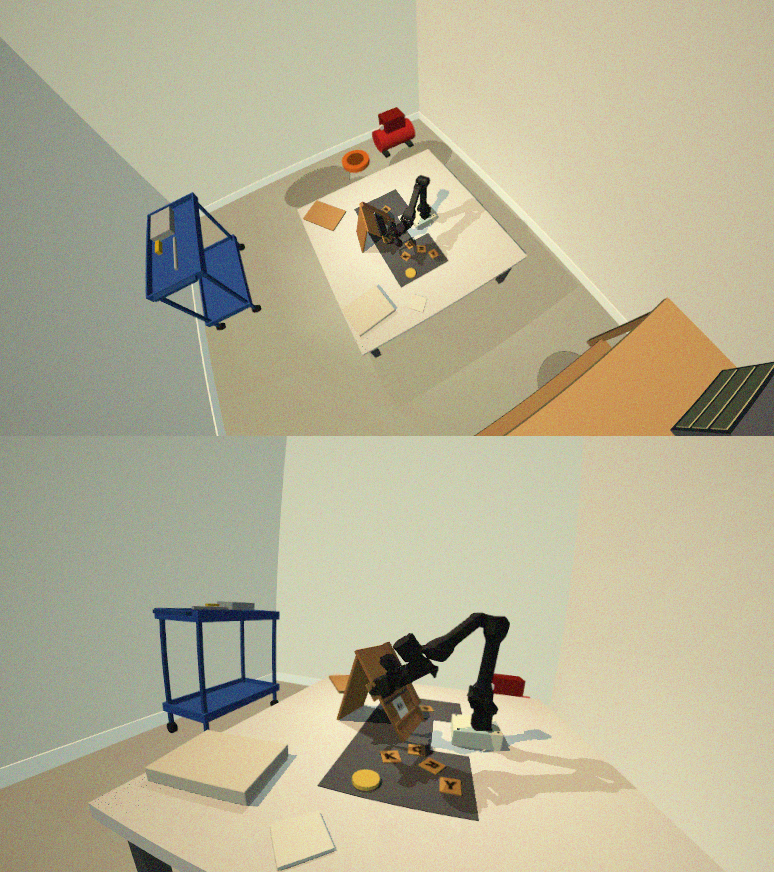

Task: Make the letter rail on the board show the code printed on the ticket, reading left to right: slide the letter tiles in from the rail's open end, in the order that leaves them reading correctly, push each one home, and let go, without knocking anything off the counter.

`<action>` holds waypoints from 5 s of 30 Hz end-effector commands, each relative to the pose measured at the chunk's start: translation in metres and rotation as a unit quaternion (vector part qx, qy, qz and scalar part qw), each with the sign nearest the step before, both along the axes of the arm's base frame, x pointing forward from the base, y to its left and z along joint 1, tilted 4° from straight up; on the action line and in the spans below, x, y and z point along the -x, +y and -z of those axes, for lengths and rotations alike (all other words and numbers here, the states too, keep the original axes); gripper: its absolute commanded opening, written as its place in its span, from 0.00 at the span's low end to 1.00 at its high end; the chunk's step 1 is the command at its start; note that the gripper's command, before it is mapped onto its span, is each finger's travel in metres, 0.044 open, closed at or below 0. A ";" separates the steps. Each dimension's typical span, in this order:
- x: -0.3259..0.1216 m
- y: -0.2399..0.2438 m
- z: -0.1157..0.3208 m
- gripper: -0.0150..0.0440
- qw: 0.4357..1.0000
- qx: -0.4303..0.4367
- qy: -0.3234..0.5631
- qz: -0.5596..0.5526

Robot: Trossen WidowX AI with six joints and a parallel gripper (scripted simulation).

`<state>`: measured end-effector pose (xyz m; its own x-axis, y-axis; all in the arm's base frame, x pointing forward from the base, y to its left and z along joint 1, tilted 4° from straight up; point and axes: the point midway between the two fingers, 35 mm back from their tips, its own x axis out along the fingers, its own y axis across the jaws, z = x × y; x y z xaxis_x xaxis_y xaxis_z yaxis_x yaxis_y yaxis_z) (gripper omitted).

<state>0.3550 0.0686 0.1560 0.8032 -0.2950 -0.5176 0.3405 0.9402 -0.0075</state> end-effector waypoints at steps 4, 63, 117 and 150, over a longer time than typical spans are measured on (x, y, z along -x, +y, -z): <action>0.002 -0.004 0.000 0.25 1.000 0.000 0.000 -0.001; 0.012 -0.032 0.001 0.25 1.000 0.002 0.001 -0.001; 0.020 -0.056 0.001 0.25 1.000 0.003 0.001 -0.001; 0.028 -0.075 0.000 0.25 1.000 0.004 0.001 -0.001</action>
